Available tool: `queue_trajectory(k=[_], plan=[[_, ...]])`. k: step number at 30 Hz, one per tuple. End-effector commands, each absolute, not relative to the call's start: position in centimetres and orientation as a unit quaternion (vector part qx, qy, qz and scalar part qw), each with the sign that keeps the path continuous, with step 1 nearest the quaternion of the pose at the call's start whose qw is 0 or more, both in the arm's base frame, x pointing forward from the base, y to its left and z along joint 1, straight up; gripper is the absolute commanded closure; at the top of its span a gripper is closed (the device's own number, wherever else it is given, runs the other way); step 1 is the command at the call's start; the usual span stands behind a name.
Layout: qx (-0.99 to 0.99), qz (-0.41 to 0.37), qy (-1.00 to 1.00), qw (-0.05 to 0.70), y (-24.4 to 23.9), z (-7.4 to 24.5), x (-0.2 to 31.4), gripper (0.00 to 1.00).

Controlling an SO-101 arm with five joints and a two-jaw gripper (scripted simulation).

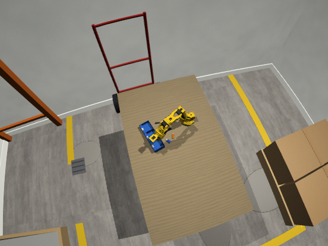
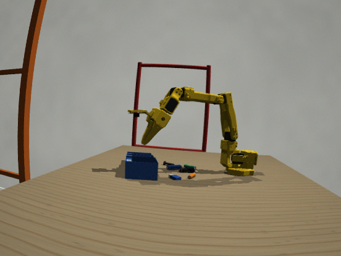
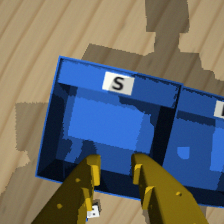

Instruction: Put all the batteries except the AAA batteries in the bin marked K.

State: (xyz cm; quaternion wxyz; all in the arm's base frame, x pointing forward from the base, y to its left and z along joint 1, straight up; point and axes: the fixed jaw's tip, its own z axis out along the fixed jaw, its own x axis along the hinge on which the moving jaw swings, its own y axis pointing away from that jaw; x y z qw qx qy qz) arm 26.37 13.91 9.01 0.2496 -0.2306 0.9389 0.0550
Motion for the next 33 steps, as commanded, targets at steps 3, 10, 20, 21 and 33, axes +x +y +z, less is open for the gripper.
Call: queue_trajectory(k=[3, 10, 20, 21, 33], plan=[[-0.229, 0.063, 0.932, 0.272, 14.2, 11.3, 26.5, 0.93], [-0.229, 0.063, 0.932, 0.272, 13.7, 14.0, 25.5, 0.93], [-0.229, 0.063, 0.932, 0.272, 13.1, 16.5, 24.2, 0.93], [-0.229, 0.063, 0.932, 0.272, 13.1, 16.5, 24.2, 0.93], [-0.263, 0.006, 0.951, 0.165, 8.1, 11.6, 23.2, 0.87]])
